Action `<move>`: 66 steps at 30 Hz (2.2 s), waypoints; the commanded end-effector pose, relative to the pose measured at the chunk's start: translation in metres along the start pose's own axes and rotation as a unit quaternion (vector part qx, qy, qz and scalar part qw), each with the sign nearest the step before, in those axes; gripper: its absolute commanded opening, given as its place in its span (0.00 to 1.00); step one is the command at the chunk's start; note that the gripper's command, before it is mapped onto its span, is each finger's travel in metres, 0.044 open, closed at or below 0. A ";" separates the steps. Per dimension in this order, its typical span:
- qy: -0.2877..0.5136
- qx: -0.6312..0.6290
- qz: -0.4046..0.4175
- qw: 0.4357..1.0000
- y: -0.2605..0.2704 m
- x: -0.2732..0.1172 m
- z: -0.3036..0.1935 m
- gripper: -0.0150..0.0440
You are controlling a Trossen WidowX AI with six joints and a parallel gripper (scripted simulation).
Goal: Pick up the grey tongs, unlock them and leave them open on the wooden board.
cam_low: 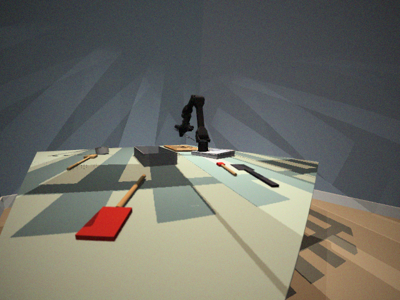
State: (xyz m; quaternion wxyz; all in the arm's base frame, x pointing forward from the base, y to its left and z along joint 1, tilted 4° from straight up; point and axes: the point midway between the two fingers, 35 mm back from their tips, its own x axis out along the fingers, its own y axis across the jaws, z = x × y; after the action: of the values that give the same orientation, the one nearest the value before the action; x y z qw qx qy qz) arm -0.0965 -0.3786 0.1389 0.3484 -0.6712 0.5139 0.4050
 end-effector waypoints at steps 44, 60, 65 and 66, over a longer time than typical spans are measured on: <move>0.291 -0.033 0.000 0.956 -0.009 -0.072 0.003 0.00; 0.290 -0.032 0.000 0.957 -0.009 -0.071 0.003 0.00; 0.264 -0.028 -0.002 0.964 -0.007 -0.063 0.000 0.00; 0.255 -0.025 -0.002 0.967 -0.006 -0.061 0.000 0.00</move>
State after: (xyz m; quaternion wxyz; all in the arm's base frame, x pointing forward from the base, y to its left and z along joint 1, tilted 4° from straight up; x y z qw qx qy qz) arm -0.0984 -0.3476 0.1975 0.1786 -0.7662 0.5763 0.2212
